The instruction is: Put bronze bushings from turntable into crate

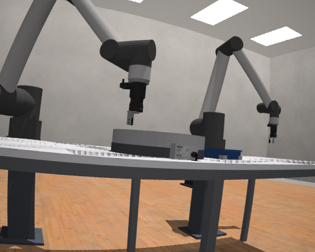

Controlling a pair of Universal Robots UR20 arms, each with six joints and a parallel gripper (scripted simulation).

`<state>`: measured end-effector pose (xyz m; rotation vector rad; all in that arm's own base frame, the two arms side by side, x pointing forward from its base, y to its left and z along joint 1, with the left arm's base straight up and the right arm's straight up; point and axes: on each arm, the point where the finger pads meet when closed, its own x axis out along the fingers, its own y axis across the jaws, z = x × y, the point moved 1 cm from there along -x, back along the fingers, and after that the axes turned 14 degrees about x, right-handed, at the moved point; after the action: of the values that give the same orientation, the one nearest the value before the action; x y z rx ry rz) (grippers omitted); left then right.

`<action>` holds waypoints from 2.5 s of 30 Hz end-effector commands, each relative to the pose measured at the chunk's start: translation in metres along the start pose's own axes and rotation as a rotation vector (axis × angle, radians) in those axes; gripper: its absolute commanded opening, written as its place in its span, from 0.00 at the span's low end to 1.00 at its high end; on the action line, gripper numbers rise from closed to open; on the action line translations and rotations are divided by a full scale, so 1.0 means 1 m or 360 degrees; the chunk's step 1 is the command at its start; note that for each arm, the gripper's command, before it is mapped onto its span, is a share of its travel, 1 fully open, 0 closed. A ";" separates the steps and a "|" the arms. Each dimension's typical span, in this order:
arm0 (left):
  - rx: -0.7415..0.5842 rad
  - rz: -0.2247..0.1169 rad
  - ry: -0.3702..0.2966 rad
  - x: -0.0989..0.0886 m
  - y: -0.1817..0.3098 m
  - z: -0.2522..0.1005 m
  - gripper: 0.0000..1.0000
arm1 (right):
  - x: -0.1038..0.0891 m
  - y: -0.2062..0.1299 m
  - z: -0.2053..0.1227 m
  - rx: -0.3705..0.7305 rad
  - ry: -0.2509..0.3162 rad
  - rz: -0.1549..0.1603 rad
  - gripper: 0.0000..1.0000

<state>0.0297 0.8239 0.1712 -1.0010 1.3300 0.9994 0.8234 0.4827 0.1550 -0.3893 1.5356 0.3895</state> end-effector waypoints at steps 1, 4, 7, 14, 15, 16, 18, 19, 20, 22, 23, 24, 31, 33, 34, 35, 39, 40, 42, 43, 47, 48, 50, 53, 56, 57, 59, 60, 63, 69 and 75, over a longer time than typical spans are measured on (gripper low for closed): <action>0.0000 0.0000 -0.0002 -0.001 0.000 0.001 1.00 | 0.001 0.000 0.000 0.0000 -0.0002 0.0000 0.36; 0.0000 0.0000 -0.0002 -0.001 0.000 0.001 1.00 | 0.014 0.000 0.000 0.0000 -0.0002 0.0000 0.36; 0.0000 0.0000 -0.0002 -0.001 0.000 0.001 1.00 | 0.023 0.000 0.000 0.0000 -0.0002 0.0000 0.36; 0.0000 0.0000 -0.0002 -0.001 0.000 0.001 1.00 | 0.023 0.000 0.000 0.0000 -0.0002 0.0000 0.36; 0.0000 0.0000 -0.0002 -0.001 0.000 0.001 1.00 | 0.023 0.000 0.000 0.0000 -0.0002 0.0000 0.36; 0.0000 0.0000 -0.0002 -0.001 0.000 0.001 1.00 | 0.023 0.000 0.000 0.0000 -0.0002 0.0000 0.36; 0.0000 0.0000 -0.0002 -0.001 0.000 0.001 1.00 | 0.023 0.000 0.000 0.0000 -0.0002 0.0000 0.36; 0.0000 0.0000 -0.0002 -0.001 0.000 0.001 1.00 | 0.023 0.000 0.000 0.0000 -0.0002 0.0000 0.36; 0.0000 0.0000 -0.0002 -0.001 0.000 0.001 1.00 | 0.023 0.000 0.000 0.0000 -0.0002 0.0000 0.36; 0.0000 0.0000 -0.0002 -0.001 0.000 0.001 1.00 | 0.023 0.000 0.000 0.0000 -0.0002 0.0000 0.36; 0.0000 0.0000 -0.0002 -0.001 0.000 0.001 1.00 | 0.023 0.000 0.000 0.0000 -0.0002 0.0000 0.36; 0.0000 0.0000 -0.0002 -0.001 0.000 0.001 1.00 | 0.023 0.000 0.000 0.0000 -0.0002 0.0000 0.36; 0.0000 0.0000 -0.0002 -0.001 0.000 0.001 1.00 | 0.023 0.000 0.000 0.0000 -0.0002 0.0000 0.36; 0.0000 0.0000 -0.0002 -0.001 0.000 0.001 1.00 | 0.023 0.000 0.000 0.0000 -0.0002 0.0000 0.36; 0.0000 0.0000 -0.0002 -0.001 0.000 0.001 1.00 | 0.023 0.000 0.000 0.0000 -0.0002 0.0000 0.36; 0.0000 0.0000 -0.0002 -0.001 0.000 0.001 1.00 | 0.023 0.000 0.000 0.0000 -0.0002 0.0000 0.36; 0.0000 0.0000 -0.0002 -0.001 0.000 0.001 1.00 | 0.023 0.000 0.000 0.0000 -0.0002 0.0000 0.36; 0.0000 0.0000 -0.0002 -0.001 0.000 0.001 1.00 | 0.023 0.000 0.000 0.0000 -0.0002 0.0000 0.36; 0.0000 0.0000 -0.0002 -0.001 0.000 0.001 1.00 | 0.023 0.000 0.000 0.0000 -0.0002 0.0000 0.36; 0.0000 0.0000 -0.0002 -0.001 0.000 0.001 1.00 | 0.023 0.000 0.000 0.0000 -0.0002 0.0000 0.36; 0.0000 0.0000 -0.0002 -0.001 0.000 0.001 1.00 | 0.028 0.000 0.000 0.0000 -0.0002 0.0000 0.36; 0.0000 0.0000 -0.0002 -0.001 0.000 0.001 1.00 | 0.030 0.000 0.000 0.0000 -0.0002 0.0000 0.36; 0.0000 0.0000 -0.0002 -0.001 0.000 0.001 1.00 | 0.030 0.000 0.000 0.0000 -0.0002 0.0000 0.36; 0.0000 0.0000 -0.0002 -0.001 0.000 0.001 1.00 | 0.032 0.000 0.000 0.0000 -0.0002 0.0000 0.36; 0.0000 0.0000 -0.0002 -0.001 0.000 0.001 1.00 | 0.032 0.000 0.000 0.0000 -0.0002 0.0000 0.36; 0.0000 0.0000 -0.0002 -0.001 0.000 0.001 1.00 | 0.032 0.000 0.000 0.0000 -0.0002 0.0000 0.36; 0.0000 0.0000 -0.0002 -0.001 0.000 0.001 1.00 | 0.032 0.000 0.000 0.0000 -0.0002 0.0000 0.36; 0.0000 0.0000 -0.0002 -0.001 0.000 0.001 1.00 | 0.032 0.000 0.000 0.0000 -0.0002 0.0000 0.36; 0.0000 0.0000 -0.0002 -0.001 0.000 0.001 1.00 | 0.032 0.000 0.000 0.0000 -0.0002 0.0000 0.36; 0.0000 0.0000 -0.0002 -0.001 0.000 0.001 1.00 | 0.032 0.000 0.000 0.0000 -0.0002 0.0000 0.36; 0.0000 0.0000 -0.0002 -0.001 0.000 0.001 1.00 | 0.032 0.000 0.000 0.0000 -0.0002 0.0000 0.36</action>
<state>0.0297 0.8239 0.1712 -1.0010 1.3300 0.9995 0.8234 0.4827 0.1226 -0.3893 1.5356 0.3895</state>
